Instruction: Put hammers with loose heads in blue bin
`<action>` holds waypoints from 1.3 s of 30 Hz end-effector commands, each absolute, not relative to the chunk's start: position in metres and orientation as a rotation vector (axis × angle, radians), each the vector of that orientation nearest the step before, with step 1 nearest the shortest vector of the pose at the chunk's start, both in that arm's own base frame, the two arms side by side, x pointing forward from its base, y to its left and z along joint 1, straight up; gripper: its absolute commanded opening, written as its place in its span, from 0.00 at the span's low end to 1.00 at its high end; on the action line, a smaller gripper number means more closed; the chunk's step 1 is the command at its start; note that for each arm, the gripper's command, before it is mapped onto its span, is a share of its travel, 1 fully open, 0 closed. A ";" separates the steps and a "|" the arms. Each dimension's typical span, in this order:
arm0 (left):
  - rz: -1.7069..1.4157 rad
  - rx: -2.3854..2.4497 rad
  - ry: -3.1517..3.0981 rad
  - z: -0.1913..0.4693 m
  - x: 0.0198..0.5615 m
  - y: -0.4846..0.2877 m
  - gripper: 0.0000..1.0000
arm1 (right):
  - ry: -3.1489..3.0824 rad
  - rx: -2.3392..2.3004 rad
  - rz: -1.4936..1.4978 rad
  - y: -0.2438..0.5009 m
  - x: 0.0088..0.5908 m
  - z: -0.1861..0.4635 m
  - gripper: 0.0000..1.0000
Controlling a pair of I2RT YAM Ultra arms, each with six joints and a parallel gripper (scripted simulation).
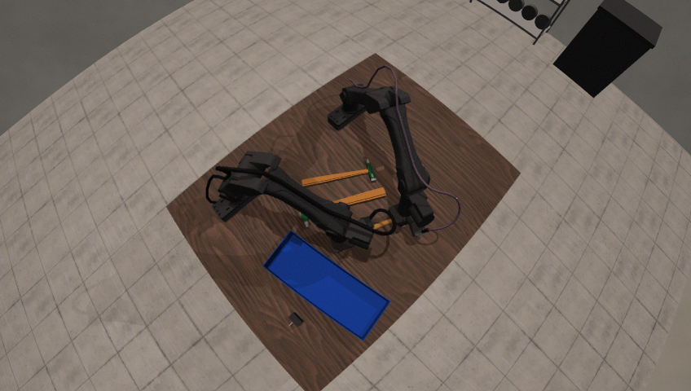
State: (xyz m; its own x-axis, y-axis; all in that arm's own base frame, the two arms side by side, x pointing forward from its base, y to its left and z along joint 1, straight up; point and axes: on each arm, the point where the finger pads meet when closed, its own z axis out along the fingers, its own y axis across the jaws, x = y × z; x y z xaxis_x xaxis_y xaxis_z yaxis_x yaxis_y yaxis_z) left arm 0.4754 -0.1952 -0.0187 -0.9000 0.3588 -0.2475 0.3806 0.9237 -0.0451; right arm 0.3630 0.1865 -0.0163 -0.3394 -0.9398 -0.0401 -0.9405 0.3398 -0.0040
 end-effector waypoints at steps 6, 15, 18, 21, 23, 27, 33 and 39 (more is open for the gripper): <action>-0.160 0.559 2.835 -0.013 0.477 -0.198 0.20 | 2.556 -1.808 -0.002 0.179 0.361 -0.016 0.17; -0.157 0.550 2.809 0.005 0.482 -0.199 0.37 | 2.557 -1.807 -0.002 0.179 0.361 -0.016 0.17; -0.158 0.540 2.799 0.011 0.485 -0.197 0.37 | 2.557 -1.807 -0.002 0.179 0.361 -0.016 0.17; -0.160 0.536 2.787 0.016 0.488 -0.197 0.37 | 2.557 -1.807 -0.002 0.179 0.361 -0.016 0.17; -0.173 0.535 2.786 0.020 0.487 -0.198 0.37 | 2.557 -1.807 -0.002 0.179 0.361 -0.016 0.17; -0.167 0.544 2.783 0.027 0.485 -0.196 0.37 | 2.557 -1.807 -0.002 0.179 0.361 -0.016 0.17; -0.169 0.543 2.784 0.036 0.483 -0.194 0.60 | 2.557 -1.807 -0.002 0.179 0.361 -0.016 0.17; -0.170 0.545 2.783 0.068 0.474 -0.189 1.00 | 2.557 -1.807 -0.002 0.179 0.361 -0.016 0.17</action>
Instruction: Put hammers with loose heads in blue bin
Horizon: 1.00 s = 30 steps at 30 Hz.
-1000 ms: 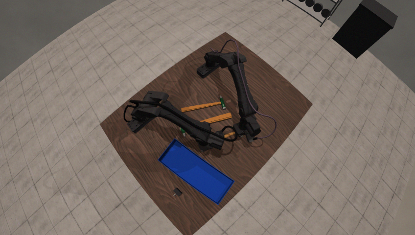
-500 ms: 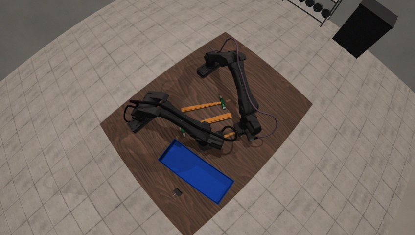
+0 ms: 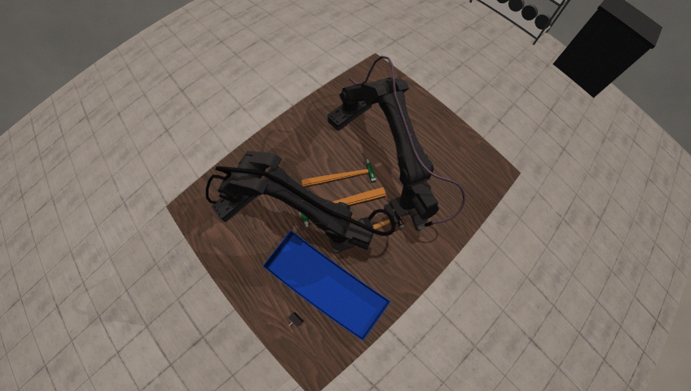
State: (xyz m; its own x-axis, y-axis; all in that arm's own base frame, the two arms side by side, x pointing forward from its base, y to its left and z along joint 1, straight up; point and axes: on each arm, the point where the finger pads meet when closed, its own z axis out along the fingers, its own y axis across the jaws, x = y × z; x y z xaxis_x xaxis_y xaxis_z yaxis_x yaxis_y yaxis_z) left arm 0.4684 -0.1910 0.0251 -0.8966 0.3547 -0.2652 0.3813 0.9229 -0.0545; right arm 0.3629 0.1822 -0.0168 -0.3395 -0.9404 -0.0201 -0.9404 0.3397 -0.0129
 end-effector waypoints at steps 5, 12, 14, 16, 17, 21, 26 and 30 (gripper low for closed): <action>-0.148 0.560 2.813 0.055 0.468 -0.189 1.00 | 2.557 -1.807 -0.002 0.179 0.361 -0.016 0.17; -0.156 0.585 2.835 0.041 0.464 -0.190 1.00 | 2.557 -1.807 -0.002 0.179 0.361 -0.016 0.17; -0.173 0.640 2.818 0.042 0.464 -0.191 1.00 | 2.557 -1.807 -0.002 0.179 0.361 -0.016 0.17; -0.196 0.741 2.778 0.046 0.465 -0.192 1.00 | 2.557 -1.807 -0.002 0.179 0.361 -0.016 0.17; -0.210 0.808 2.758 0.045 0.464 -0.192 1.00 | 2.557 -1.807 -0.002 0.179 0.361 -0.016 0.17; -0.280 1.116 2.676 0.034 0.453 -0.186 1.00 | 2.557 -1.807 -0.002 0.179 0.361 -0.016 0.17; -0.317 1.294 2.570 0.039 0.456 -0.185 1.00 | 2.557 -1.807 -0.002 0.179 0.361 -0.016 0.17; -0.365 1.501 2.456 0.036 0.452 -0.180 1.00 | 2.557 -1.807 -0.002 0.179 0.361 -0.016 0.17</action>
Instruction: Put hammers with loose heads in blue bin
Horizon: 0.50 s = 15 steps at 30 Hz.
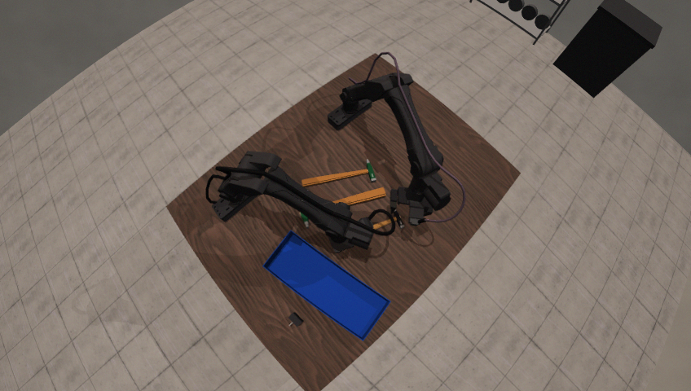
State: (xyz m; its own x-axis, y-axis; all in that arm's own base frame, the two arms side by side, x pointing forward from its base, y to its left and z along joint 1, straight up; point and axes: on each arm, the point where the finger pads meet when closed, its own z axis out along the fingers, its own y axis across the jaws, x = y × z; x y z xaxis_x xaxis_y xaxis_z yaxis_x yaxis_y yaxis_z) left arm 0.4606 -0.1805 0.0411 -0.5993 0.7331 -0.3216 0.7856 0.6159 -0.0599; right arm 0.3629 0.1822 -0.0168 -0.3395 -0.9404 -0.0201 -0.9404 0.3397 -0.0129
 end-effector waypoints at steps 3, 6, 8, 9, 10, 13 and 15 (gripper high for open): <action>-0.398 1.639 2.366 0.035 0.450 -0.176 1.00 | 2.557 -1.807 -0.002 0.179 0.361 -0.016 0.17; -0.429 1.767 2.274 0.033 0.448 -0.173 1.00 | 2.557 -1.807 -0.002 0.179 0.361 -0.016 0.17; -0.450 1.852 2.208 0.032 0.447 -0.171 1.00 | 2.557 -1.807 -0.002 0.179 0.361 -0.016 0.17; -0.450 1.852 2.208 0.032 0.447 -0.171 1.00 | 2.557 -1.807 -0.002 0.179 0.361 -0.016 0.17; -0.450 1.852 2.208 0.032 0.447 -0.171 1.00 | 2.557 -1.807 -0.002 0.179 0.361 -0.016 0.17; -0.483 1.980 2.101 0.031 0.443 -0.168 1.00 | 2.557 -1.807 -0.002 0.179 0.361 -0.016 0.17; -0.505 2.068 2.015 0.030 0.443 -0.166 1.00 | 2.557 -1.807 -0.002 0.179 0.361 -0.016 0.17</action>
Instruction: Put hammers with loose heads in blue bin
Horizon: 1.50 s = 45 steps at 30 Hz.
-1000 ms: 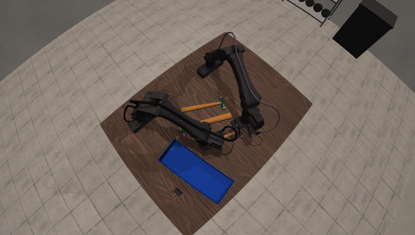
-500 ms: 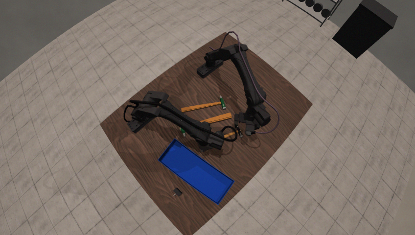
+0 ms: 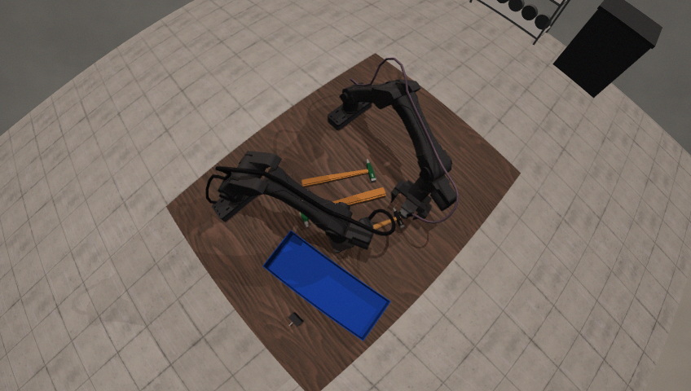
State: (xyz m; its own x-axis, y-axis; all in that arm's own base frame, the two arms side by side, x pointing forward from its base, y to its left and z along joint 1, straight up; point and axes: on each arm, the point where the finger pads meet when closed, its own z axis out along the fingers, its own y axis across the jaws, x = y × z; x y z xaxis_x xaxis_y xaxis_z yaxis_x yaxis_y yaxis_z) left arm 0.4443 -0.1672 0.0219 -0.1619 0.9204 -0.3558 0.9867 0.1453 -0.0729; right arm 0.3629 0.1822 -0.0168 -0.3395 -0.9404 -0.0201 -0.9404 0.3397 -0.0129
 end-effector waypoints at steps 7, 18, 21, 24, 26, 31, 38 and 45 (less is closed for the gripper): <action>-0.613 2.312 1.774 0.016 0.431 -0.157 1.00 | 2.557 -1.807 -0.002 0.179 0.361 -0.016 0.17; -0.551 2.389 1.626 0.023 0.450 -0.159 1.00 | 2.557 -1.807 -0.002 0.179 0.361 -0.016 0.17; -0.530 2.374 1.632 0.022 0.456 -0.159 1.00 | 2.557 -1.807 -0.002 0.179 0.361 -0.016 0.17; -0.530 2.374 1.632 0.022 0.456 -0.159 1.00 | 2.557 -1.807 -0.002 0.179 0.361 -0.016 0.17; -0.530 2.374 1.632 0.022 0.456 -0.159 1.00 | 2.557 -1.807 -0.002 0.179 0.361 -0.016 0.17; -0.530 2.374 1.632 0.022 0.456 -0.159 1.00 | 2.557 -1.807 -0.002 0.179 0.361 -0.016 0.17; -0.530 2.374 1.632 0.022 0.456 -0.159 1.00 | 2.557 -1.807 -0.002 0.179 0.361 -0.016 0.17; -0.532 2.377 1.631 0.024 0.454 -0.160 1.00 | 2.557 -1.807 -0.002 0.179 0.361 -0.016 0.35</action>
